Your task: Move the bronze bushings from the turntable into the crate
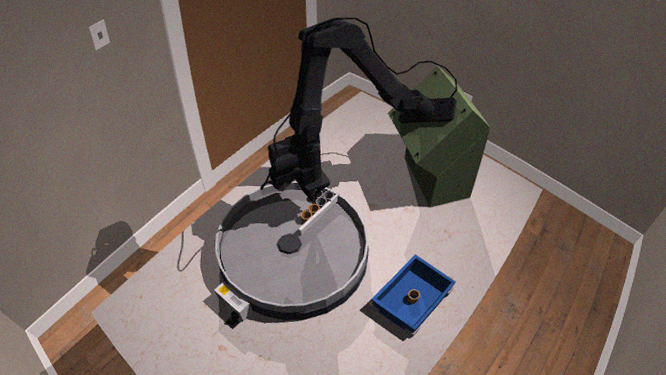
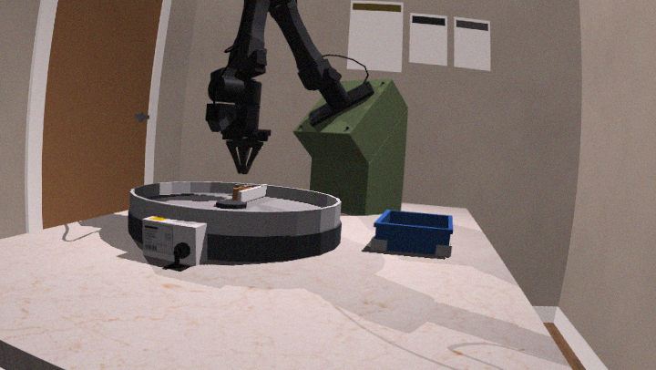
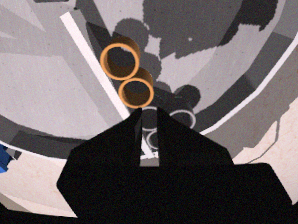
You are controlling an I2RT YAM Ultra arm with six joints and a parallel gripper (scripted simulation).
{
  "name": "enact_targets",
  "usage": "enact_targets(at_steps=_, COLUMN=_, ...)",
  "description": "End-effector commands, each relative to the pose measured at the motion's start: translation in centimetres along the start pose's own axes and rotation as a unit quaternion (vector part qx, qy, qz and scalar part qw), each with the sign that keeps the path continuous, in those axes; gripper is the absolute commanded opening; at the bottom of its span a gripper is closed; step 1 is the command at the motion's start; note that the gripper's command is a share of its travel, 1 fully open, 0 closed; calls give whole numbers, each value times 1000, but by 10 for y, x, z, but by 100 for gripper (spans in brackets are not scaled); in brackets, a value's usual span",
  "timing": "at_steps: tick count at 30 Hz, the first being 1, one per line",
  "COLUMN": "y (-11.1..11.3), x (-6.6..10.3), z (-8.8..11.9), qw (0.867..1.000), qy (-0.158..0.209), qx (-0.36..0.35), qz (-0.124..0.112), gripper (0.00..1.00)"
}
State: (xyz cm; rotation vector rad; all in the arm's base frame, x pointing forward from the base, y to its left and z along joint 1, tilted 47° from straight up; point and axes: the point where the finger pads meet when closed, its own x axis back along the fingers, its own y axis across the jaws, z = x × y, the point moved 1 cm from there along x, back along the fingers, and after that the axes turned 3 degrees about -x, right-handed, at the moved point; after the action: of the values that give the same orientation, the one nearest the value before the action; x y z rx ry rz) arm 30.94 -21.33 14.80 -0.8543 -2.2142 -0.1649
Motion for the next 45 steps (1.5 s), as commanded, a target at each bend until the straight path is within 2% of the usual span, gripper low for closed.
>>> enact_targets(at_steps=1, y=1, x=9, z=-17, qw=1000, qy=-21, qx=0, qz=-7, gripper=13)
enact_targets(at_steps=29, y=1, x=9, z=-17, qw=1000, qy=-21, qx=0, qz=-7, gripper=13)
enact_targets(at_steps=35, y=1, x=4, z=-13, qw=1000, qy=-9, qx=2, qz=-6, gripper=13)
enact_targets(at_steps=45, y=1, x=4, z=-17, qw=1000, qy=-17, qx=0, qz=-6, gripper=13)
